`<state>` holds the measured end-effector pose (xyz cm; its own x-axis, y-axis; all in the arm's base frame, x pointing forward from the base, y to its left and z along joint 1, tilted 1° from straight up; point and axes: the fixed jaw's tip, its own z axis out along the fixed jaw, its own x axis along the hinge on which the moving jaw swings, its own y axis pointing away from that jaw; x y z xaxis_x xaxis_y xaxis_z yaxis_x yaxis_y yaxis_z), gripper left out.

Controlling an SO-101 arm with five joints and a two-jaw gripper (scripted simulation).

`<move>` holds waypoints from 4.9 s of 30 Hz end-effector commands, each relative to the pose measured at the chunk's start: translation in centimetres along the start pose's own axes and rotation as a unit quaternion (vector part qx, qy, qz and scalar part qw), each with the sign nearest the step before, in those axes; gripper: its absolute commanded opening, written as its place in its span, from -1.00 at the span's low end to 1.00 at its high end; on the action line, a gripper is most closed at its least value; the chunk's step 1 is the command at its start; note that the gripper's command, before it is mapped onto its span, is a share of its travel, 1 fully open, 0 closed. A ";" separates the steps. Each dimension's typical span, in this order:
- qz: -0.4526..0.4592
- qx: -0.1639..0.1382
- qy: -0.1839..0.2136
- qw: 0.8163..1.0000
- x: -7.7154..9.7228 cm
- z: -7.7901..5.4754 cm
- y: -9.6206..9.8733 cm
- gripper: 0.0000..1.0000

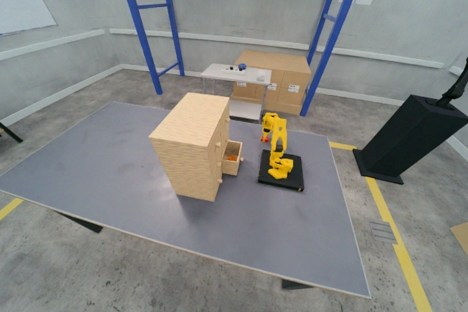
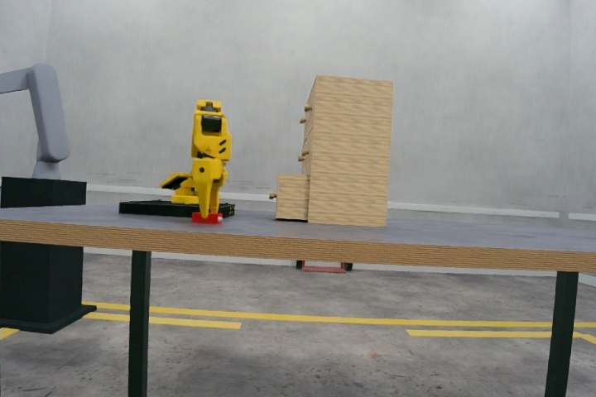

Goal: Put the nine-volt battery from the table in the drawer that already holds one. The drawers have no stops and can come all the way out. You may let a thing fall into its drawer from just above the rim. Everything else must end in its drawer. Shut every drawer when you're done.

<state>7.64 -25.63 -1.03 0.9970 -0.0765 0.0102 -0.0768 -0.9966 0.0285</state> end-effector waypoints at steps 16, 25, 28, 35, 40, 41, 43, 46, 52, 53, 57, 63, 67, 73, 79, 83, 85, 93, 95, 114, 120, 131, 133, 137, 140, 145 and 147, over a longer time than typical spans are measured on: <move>-0.003 0.010 -0.003 1.000 -0.3 0.8 -0.5 -0.41; -0.002 0.010 -0.003 1.000 -0.3 1.0 -0.6 -0.41; -0.002 0.010 -0.003 1.000 -0.4 1.1 -0.7 -0.41; -0.002 0.010 -0.003 1.000 -0.4 1.1 -0.7 -0.41; -0.002 0.010 -0.003 1.000 -0.4 1.1 -0.7 -0.41; -0.002 0.010 -0.003 1.000 -0.4 1.1 -0.7 -0.41; -0.002 0.010 -0.003 1.000 -0.4 1.0 -0.7 -0.41; -0.002 0.010 -0.003 1.000 -0.4 1.0 -0.6 -0.41; -0.002 0.010 -0.003 1.000 -0.4 0.9 -0.6 -0.41; -0.002 0.010 -0.003 1.000 -0.4 0.9 -0.6 -0.41; -0.002 0.010 -0.003 1.000 -0.4 0.9 -0.6 -0.41; -0.001 0.010 -0.003 1.000 -0.4 0.8 -0.5 -0.41; -0.001 0.010 -0.003 1.000 -0.4 0.8 -0.5 -0.41; -0.001 0.010 -0.003 1.000 -0.4 0.8 -0.5 -0.42; -0.001 0.010 -0.003 1.000 -0.4 0.8 -0.5 -0.50; -0.001 0.010 -0.003 1.000 -0.4 0.8 -0.5 -0.55; -0.001 0.010 -0.003 1.000 -0.4 0.8 -0.5 -0.58; -0.001 0.010 -0.003 1.000 -0.4 0.8 -0.5 -0.66; -0.001 0.010 -0.003 1.000 -0.4 0.8 -0.5 -0.68; -0.001 0.010 -0.003 1.000 -0.4 0.8 -0.5 -0.91; -0.001 0.010 -0.003 1.000 -0.4 0.8 -0.5 -0.99; -0.001 0.010 -0.003 1.000 -0.4 0.8 -0.5 -1.00; -0.001 0.010 -0.003 1.000 -0.4 0.8 -0.5 -1.00; -0.001 0.010 -0.003 1.000 -0.4 0.8 -0.5 -1.00; -0.001 0.010 -0.003 1.000 -0.4 0.8 -0.5 -1.00; -0.002 0.010 -0.003 1.000 -0.3 -0.3 -0.4 -1.00; -0.002 0.010 -0.003 1.000 -0.3 -0.7 -0.3 -1.00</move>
<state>7.38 -24.83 -1.49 0.9970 -0.0766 -0.0064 -0.0767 -0.9970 -0.0127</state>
